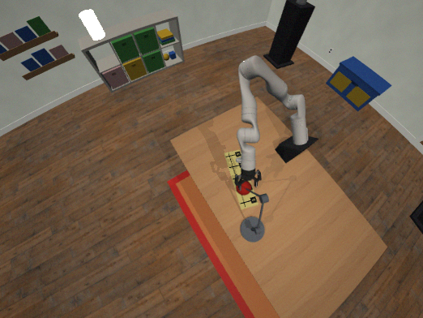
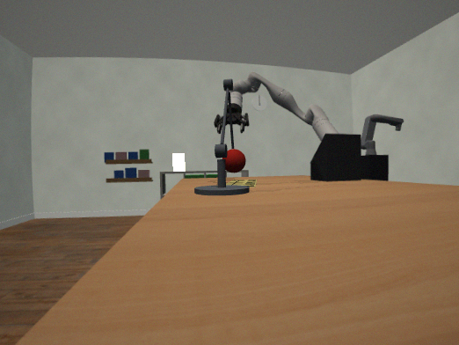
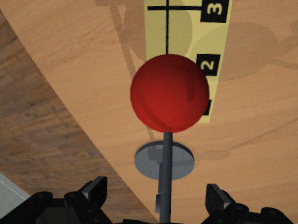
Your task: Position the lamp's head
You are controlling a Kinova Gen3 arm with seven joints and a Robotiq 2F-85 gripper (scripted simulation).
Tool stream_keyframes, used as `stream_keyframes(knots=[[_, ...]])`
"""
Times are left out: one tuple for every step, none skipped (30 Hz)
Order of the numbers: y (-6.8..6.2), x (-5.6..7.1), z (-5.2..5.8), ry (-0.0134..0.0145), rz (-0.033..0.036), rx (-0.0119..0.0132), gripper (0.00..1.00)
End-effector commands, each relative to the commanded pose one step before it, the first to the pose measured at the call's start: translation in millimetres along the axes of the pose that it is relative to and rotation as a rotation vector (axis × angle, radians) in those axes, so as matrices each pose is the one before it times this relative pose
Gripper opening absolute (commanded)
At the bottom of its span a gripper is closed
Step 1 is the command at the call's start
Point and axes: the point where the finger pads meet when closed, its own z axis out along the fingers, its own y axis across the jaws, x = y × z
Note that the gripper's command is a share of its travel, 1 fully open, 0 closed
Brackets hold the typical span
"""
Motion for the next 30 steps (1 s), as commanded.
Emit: stream_keyframes(knots=[[3.46, -1.74, 9.9, 0.00216, -0.00493, -0.00666, 1.0], [-0.12, -0.22, 2.37, -0.0002, -0.00026, 0.00048, 1.0], [-0.12, -0.22, 2.37, -0.0002, -0.00026, 0.00048, 1.0], [-0.12, -0.22, 2.37, -0.0002, -0.00026, 0.00048, 1.0], [0.0, 0.0, 0.0, 0.0, 0.0, 0.0, 1.0], [0.0, 0.0, 0.0, 0.0, 0.0, 0.0, 1.0], [0.44, 0.04, 0.62, 0.00042, -0.00026, -0.001, 1.0], [0.44, 0.04, 0.62, 0.00042, -0.00026, -0.001, 1.0], [0.44, 0.04, 0.62, 0.00042, -0.00026, -0.001, 1.0], [0.44, 0.04, 0.62, 0.00042, -0.00026, -0.001, 1.0], [0.44, 0.04, 0.62, 0.00042, -0.00026, -0.001, 1.0], [0.44, 0.04, 0.62, 0.00042, -0.00026, -0.001, 1.0], [0.44, 0.04, 0.62, 0.00042, -0.00026, -0.001, 1.0], [0.44, 0.03, 0.62, 0.00042, -0.00026, -0.001, 1.0], [0.44, 0.03, 0.62, 0.00042, -0.00026, -0.001, 1.0], [0.44, 0.03, 0.62, 0.00042, -0.00026, -0.001, 1.0], [0.43, 0.03, 0.62, 0.00042, -0.00026, -0.001, 1.0], [0.43, 0.03, 0.62, 0.00042, -0.00026, -0.001, 1.0], [0.43, 0.03, 0.62, 0.00042, -0.00026, -0.001, 1.0], [0.43, 0.03, 0.62, 0.00042, -0.00026, -0.001, 1.0], [0.43, 0.03, 0.62, 0.00042, -0.00026, -0.001, 1.0], [0.0, 0.0, 0.0, 0.0, 0.0, 0.0, 1.0], [0.0, 0.0, 0.0, 0.0, 0.0, 0.0, 1.0], [-0.06, -0.01, -0.08, -0.00006, 0.00004, 0.00014, 0.0], [-0.06, -0.01, -0.08, -0.00006, 0.00004, 0.00014, 0.0], [-0.06, -0.01, -0.08, -0.00006, 0.00004, 0.00014, 0.0], [-0.06, -0.01, -0.08, -0.00006, 0.00004, 0.00014, 0.0], [-0.06, -0.01, -0.08, -0.00006, 0.00004, 0.00014, 0.0], [-0.06, -0.01, -0.08, -0.00006, 0.00004, 0.00014, 0.0], [-0.06, -0.01, -0.08, -0.00006, 0.00004, 0.00014, 0.0]])
